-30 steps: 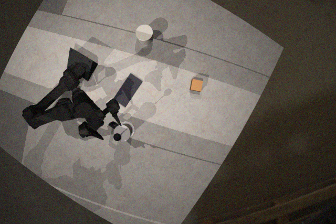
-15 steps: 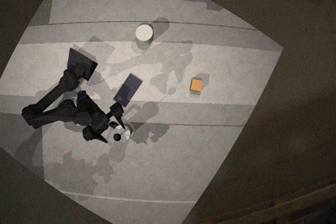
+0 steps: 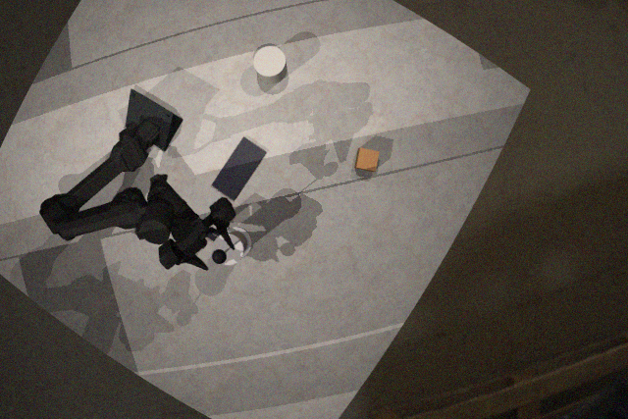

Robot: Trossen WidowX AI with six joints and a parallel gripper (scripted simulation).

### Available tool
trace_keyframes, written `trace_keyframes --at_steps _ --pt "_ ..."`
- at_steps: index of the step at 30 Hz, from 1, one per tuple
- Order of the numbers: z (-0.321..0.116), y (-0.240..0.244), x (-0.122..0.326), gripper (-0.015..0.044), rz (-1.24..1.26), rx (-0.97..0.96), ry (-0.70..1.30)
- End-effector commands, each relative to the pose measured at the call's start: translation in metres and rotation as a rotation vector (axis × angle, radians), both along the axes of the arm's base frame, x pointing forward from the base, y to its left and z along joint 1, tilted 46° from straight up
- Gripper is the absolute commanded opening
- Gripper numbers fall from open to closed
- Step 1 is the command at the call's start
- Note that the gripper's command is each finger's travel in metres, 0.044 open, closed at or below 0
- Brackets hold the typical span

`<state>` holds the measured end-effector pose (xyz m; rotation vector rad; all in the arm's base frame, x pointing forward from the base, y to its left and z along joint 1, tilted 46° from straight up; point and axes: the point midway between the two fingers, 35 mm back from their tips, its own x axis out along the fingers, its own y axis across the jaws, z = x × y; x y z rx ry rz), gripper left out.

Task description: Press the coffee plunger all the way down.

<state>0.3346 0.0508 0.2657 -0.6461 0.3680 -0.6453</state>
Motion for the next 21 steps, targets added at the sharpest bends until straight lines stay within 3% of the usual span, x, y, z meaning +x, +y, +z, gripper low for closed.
trace_keyframes --at_steps 1,6,21 --pt "0.0 0.0001 0.0007 0.0256 0.005 0.0 0.001" --pt "0.0 0.0001 0.0007 0.0128 0.005 0.0 0.001" --pt "-0.0042 -0.0035 0.0014 0.0128 0.004 0.002 0.002"
